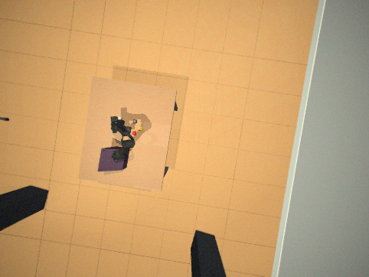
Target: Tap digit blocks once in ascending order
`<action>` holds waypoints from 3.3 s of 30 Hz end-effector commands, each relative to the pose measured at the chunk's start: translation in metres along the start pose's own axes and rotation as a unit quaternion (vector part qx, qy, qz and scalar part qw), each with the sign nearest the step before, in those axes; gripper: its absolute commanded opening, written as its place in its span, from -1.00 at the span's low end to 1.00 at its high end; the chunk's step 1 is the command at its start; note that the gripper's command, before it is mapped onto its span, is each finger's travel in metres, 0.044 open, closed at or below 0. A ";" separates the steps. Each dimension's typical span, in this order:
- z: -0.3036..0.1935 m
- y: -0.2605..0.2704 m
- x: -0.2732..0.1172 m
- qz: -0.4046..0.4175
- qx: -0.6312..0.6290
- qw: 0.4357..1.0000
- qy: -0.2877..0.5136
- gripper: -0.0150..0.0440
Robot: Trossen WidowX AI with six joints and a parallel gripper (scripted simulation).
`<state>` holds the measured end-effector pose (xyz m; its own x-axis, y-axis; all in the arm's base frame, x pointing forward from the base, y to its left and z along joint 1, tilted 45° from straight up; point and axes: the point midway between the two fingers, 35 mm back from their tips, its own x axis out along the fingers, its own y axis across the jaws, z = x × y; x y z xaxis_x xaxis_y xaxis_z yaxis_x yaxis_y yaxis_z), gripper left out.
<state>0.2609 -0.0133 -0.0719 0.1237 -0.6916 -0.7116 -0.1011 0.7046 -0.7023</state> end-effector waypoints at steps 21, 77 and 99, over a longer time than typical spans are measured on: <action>-0.002 0.001 -0.026 -0.001 -0.005 1.000 0.004 -0.42; -0.032 -0.099 0.003 -0.005 -0.005 1.000 0.005 -0.42; -0.031 -0.097 -0.018 -0.004 -0.005 1.000 0.004 -0.33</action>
<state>0.2360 -0.0787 0.0045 0.1130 -0.6980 -0.7072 -0.1178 0.6973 -0.7070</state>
